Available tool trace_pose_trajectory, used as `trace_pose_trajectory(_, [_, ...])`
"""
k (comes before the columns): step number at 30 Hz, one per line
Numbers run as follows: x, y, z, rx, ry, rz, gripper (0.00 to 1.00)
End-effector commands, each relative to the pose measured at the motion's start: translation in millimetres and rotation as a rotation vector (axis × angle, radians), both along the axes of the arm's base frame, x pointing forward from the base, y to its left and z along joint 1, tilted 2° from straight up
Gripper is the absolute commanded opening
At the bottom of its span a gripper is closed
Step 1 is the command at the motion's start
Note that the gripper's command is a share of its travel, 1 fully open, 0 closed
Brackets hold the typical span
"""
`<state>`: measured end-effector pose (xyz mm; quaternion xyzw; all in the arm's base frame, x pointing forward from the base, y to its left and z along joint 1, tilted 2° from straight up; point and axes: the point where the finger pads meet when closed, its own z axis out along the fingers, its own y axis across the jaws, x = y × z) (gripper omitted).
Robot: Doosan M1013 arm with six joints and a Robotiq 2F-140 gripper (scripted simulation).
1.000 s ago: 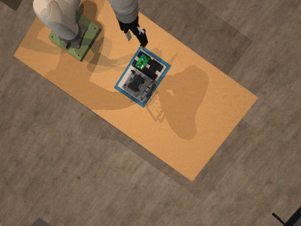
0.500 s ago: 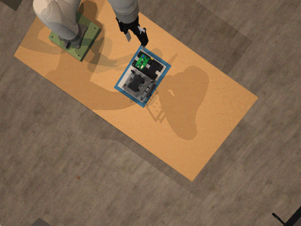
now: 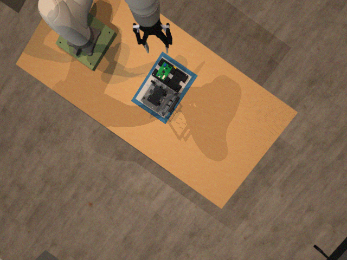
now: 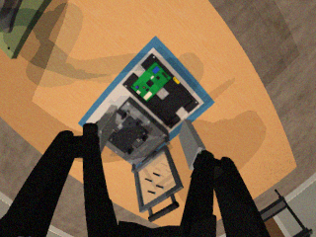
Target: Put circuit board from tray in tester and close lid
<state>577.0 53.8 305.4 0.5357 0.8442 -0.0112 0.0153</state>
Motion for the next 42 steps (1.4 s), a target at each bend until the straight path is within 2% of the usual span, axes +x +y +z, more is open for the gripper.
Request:
trace_pose_trajectory(1, [0.0, 0.0, 0.1, 0.004, 0.006, 0.167, 0.58])
trace_pose_trajectory(12, [0.0, 0.0, 0.1, -0.001, 0.019, 0.569, 0.58])
trace_pose_trajectory(20, [0.0, 0.0, 0.1, -0.003, 0.021, 0.640, 0.58])
trace_pose_trajectory(31, [-0.3, -0.4, -4.7, -0.003, 0.021, 0.643, 0.58])
trace_pose_trajectory(36, [-1.4, -1.8, -24.4, -0.003, 0.021, 0.643, 0.58])
trace_pose_trajectory(42, [-4.0, -5.0, -69.9, -0.003, 0.021, 0.643, 0.58])
